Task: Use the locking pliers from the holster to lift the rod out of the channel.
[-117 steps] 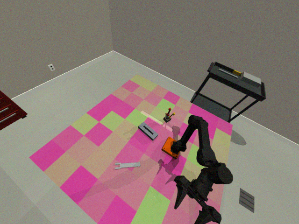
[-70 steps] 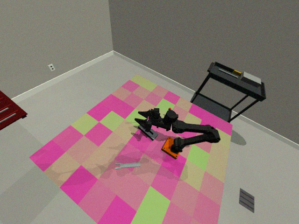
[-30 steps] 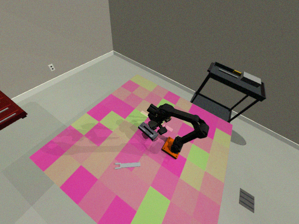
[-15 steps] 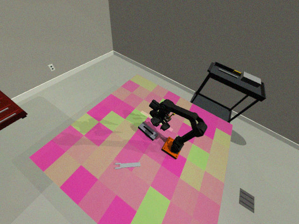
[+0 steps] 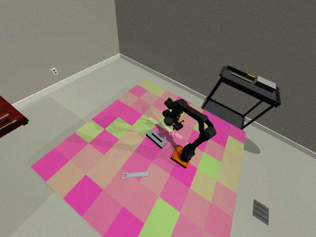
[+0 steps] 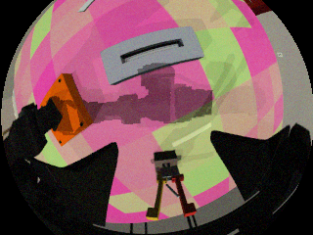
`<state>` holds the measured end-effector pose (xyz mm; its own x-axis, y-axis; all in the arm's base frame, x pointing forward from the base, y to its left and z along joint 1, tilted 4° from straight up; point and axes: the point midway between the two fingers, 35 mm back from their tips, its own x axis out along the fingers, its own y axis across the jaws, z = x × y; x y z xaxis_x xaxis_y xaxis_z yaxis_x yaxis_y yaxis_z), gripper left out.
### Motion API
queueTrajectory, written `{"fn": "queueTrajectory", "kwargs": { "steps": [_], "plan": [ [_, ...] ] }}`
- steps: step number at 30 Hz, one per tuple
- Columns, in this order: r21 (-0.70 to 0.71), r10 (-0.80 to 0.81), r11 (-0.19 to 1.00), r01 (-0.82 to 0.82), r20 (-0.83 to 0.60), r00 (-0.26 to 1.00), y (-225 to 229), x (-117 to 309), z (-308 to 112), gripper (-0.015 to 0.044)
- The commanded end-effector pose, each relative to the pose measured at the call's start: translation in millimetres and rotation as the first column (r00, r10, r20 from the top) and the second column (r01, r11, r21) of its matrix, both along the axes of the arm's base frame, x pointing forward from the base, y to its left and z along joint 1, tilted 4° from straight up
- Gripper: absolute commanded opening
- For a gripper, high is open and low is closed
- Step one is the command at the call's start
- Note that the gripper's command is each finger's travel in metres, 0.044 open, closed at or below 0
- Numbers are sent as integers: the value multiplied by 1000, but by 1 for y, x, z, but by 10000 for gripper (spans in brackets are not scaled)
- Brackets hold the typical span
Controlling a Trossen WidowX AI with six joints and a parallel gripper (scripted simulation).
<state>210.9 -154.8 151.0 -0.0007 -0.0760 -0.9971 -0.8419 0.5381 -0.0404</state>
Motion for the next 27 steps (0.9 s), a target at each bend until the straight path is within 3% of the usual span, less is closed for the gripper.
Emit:
{"fn": "queueTrajectory", "kwargs": {
  "steps": [1,27],
  "plan": [
    [-5,-3,1000,3,3,1000,-19,-11,3,440],
    [-13,-3,1000,3,-2,1000,-93,-59,1,440]
  ]
}}
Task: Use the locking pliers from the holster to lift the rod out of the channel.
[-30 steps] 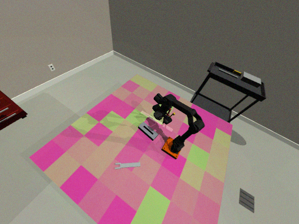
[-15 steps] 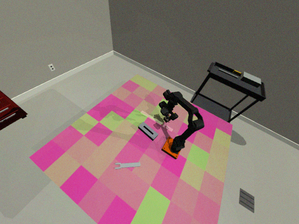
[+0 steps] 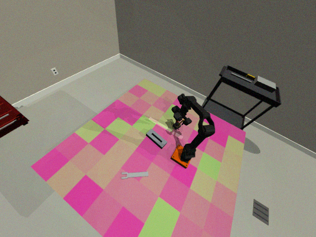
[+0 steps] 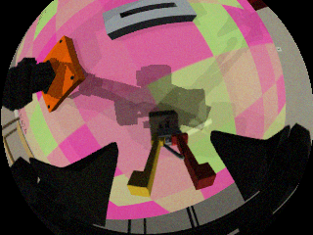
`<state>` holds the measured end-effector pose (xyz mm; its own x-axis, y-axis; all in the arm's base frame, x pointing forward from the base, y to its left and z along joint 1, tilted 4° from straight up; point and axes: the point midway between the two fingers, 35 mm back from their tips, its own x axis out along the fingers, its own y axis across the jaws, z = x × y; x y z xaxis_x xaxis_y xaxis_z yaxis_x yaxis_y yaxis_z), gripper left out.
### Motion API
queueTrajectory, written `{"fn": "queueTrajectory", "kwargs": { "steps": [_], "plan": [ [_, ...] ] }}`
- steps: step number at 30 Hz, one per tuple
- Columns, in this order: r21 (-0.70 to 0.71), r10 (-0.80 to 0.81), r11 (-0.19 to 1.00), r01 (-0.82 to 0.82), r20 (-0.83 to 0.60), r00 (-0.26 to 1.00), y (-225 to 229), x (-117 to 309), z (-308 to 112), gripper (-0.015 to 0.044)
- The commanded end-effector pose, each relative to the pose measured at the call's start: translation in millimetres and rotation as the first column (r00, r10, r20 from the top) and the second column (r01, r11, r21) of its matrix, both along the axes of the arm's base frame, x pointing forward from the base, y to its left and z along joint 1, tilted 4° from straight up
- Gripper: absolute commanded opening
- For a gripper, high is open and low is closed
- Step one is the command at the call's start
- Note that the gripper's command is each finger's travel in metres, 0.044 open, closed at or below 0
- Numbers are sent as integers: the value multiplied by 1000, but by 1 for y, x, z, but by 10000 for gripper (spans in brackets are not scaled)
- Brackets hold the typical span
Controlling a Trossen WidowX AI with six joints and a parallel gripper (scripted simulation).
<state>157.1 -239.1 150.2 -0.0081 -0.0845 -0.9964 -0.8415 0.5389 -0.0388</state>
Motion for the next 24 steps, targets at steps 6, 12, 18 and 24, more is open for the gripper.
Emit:
{"fn": "queueTrajectory", "kwargs": {
  "steps": [6,12,18,24],
  "plan": [
    [-6,-1,1000,1,4,1000,-27,-17,4,440],
    [-6,-1,1000,1,4,1000,-28,-17,1,440],
    [-6,-1,1000,1,4,1000,-29,-17,-8,440],
    [-6,-1,1000,1,4,1000,-30,-17,-18,440]
  ]
}}
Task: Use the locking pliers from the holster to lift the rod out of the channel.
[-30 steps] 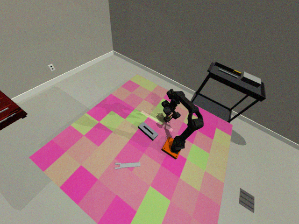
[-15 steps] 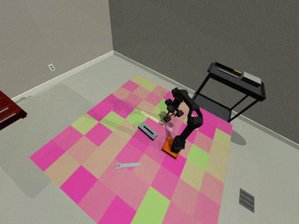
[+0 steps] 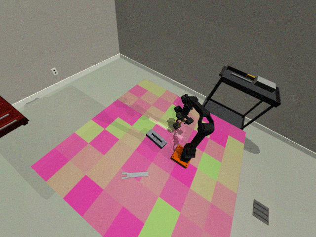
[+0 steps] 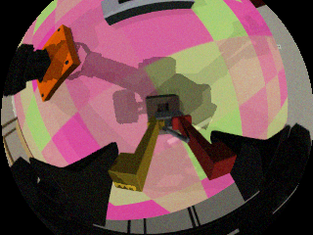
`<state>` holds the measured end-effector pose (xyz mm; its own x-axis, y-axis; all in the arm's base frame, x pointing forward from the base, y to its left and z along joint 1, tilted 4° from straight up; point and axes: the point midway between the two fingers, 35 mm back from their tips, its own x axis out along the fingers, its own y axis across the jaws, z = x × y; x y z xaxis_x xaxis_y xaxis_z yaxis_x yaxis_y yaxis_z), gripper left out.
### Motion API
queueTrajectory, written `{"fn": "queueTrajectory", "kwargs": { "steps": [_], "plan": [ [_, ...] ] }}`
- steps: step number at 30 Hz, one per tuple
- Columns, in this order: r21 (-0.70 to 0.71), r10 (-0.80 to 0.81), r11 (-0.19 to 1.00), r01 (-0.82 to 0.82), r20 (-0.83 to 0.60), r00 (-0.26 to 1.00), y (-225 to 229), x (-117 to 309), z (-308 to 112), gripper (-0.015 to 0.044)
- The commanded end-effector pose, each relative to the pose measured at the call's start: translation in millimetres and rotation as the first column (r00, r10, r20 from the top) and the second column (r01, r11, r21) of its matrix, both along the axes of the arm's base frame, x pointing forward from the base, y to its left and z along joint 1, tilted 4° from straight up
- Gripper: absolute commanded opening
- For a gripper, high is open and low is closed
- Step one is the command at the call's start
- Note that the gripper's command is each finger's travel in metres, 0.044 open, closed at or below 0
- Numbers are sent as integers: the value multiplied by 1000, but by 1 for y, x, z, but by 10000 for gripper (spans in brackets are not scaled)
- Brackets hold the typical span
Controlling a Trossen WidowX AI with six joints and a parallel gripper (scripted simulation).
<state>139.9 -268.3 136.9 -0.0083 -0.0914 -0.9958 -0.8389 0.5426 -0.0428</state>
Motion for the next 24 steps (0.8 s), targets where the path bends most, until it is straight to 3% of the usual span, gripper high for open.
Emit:
{"fn": "queueTrajectory", "kwargs": {
  "steps": [1,24],
  "plan": [
    [0,3,1000,-3,3,1000,0,0,-6,440],
    [1,3,1000,-3,3,1000,-1,0,-13,416]
  ]
}}
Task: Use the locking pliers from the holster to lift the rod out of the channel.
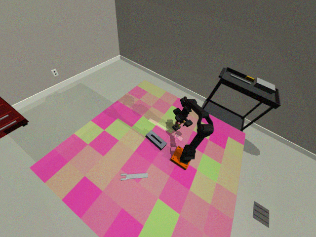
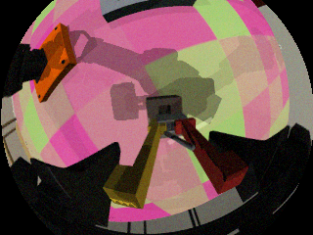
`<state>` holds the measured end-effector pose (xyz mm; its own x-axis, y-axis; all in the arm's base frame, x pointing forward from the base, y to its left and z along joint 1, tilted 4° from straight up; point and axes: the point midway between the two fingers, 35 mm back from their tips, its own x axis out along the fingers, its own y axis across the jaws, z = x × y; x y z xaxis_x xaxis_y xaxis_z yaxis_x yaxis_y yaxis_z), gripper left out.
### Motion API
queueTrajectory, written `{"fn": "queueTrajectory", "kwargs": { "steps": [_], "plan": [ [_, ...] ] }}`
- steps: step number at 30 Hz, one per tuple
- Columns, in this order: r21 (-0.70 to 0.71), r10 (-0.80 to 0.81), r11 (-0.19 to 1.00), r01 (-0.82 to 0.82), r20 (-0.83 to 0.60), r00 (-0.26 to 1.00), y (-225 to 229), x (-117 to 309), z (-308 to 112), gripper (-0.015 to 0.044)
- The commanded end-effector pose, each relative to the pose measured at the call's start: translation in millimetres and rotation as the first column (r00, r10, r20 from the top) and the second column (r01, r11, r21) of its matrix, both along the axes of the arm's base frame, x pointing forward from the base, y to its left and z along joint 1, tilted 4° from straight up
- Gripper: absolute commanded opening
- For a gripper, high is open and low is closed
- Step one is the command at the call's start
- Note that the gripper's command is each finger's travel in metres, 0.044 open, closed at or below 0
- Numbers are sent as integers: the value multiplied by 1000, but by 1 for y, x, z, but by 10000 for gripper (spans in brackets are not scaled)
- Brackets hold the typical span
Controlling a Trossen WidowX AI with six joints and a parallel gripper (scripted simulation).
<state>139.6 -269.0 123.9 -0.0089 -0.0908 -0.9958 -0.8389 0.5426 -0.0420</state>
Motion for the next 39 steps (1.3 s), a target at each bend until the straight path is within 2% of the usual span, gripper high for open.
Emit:
{"fn": "queueTrajectory", "kwargs": {
  "steps": [1,39],
  "plan": [
    [0,3,1000,-3,4,1000,0,1,0,415],
    [0,3,1000,-3,4,1000,0,1,0,364]
  ]
}}
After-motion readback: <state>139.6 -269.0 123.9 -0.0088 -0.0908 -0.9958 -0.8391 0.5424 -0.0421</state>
